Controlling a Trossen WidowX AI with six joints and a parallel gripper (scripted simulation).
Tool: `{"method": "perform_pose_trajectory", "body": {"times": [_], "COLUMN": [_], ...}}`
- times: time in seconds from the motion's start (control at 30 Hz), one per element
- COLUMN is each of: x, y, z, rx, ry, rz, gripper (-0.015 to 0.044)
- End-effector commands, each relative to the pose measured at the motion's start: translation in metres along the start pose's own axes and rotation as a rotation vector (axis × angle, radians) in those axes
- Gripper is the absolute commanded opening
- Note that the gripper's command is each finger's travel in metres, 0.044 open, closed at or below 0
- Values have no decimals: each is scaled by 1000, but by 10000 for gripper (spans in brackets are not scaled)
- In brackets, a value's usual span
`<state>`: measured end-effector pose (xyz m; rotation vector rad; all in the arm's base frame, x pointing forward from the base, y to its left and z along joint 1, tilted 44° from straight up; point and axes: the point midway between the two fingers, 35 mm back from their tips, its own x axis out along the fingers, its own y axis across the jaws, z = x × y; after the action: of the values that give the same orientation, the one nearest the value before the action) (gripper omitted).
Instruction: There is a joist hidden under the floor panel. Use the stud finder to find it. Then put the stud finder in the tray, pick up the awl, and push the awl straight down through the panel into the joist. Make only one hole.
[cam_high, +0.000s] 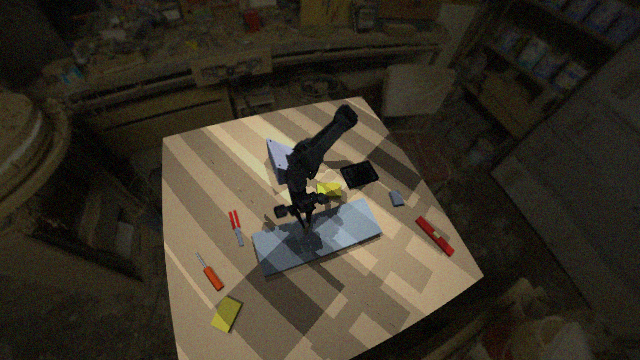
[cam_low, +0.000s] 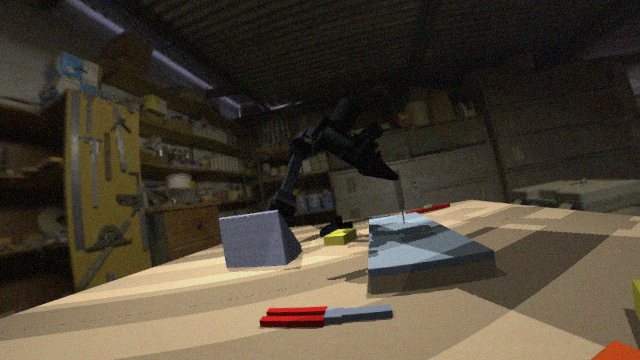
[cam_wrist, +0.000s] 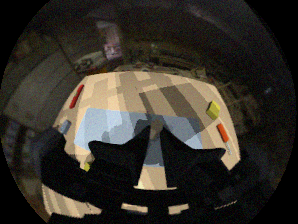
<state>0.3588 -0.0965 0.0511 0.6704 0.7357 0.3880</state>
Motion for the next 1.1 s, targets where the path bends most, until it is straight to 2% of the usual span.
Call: {"method": "perform_pose_trajectory", "body": {"times": [0.0, 0.6, 1.07], "x": [3, 22, 22], "y": [-1, 0, 0], "z": [-5, -27, -28], "rx": [7, 8, 8], "ry": [3, 3, 2], "rz": [-3, -1, -1], "gripper": [0, 0, 0]}}
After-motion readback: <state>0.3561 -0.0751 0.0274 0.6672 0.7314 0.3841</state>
